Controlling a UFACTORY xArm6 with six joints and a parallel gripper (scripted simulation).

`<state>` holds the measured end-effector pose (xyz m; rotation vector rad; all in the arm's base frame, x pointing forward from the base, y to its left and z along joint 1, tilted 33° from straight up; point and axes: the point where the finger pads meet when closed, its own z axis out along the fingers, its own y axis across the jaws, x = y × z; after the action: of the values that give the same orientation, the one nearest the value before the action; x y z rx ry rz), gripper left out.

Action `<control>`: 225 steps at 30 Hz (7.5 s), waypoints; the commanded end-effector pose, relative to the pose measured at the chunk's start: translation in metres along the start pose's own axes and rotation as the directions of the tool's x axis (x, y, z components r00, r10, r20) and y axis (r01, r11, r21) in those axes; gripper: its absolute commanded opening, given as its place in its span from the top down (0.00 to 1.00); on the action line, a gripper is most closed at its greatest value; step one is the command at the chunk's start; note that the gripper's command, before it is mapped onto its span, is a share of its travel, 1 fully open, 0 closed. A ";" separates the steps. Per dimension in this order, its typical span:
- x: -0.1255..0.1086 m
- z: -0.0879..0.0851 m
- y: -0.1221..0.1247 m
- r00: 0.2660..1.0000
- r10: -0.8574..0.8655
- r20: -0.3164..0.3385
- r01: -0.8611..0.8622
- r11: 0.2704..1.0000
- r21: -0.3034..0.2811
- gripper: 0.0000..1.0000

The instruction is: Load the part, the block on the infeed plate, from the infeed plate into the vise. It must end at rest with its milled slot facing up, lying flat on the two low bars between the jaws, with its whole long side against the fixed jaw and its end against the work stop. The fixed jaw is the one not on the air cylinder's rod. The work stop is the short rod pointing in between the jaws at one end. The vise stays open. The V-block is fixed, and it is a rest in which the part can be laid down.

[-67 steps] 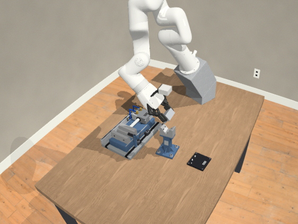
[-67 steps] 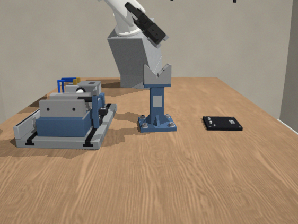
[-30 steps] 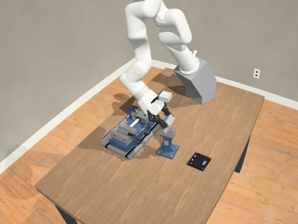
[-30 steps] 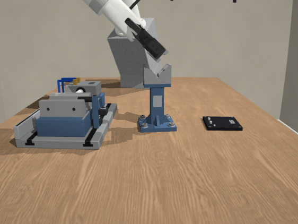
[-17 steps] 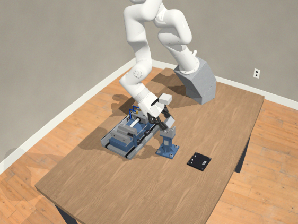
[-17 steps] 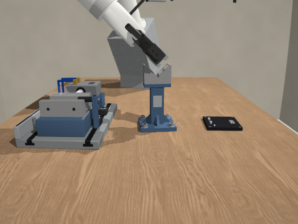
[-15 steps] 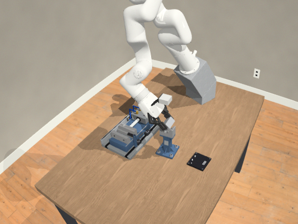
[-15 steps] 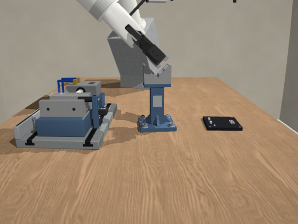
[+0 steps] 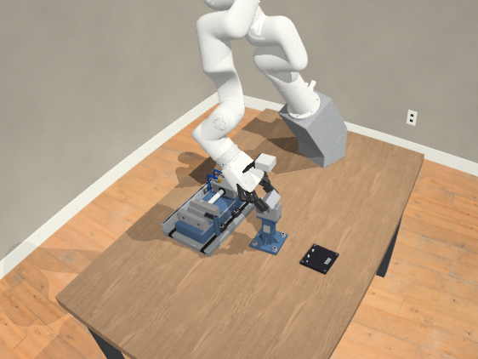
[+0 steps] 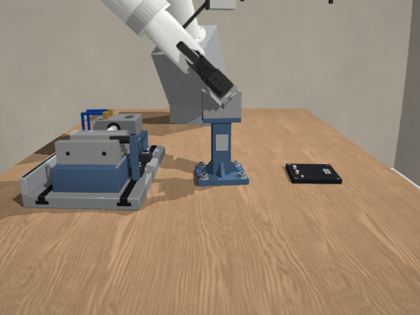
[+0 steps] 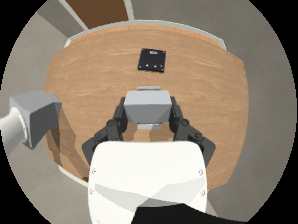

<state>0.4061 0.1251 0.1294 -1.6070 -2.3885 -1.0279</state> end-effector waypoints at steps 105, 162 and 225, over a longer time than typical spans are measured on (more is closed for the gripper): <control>-0.005 0.005 0.001 1.000 -0.002 0.000 0.002 1.000 -0.002 0.11; -0.006 0.008 0.000 0.990 -0.001 0.142 0.002 1.000 -0.002 0.11; -0.002 0.009 0.001 0.892 0.000 0.452 0.001 1.000 -0.002 0.11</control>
<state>0.4097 0.1277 0.1208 -1.9963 -2.6417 -0.7664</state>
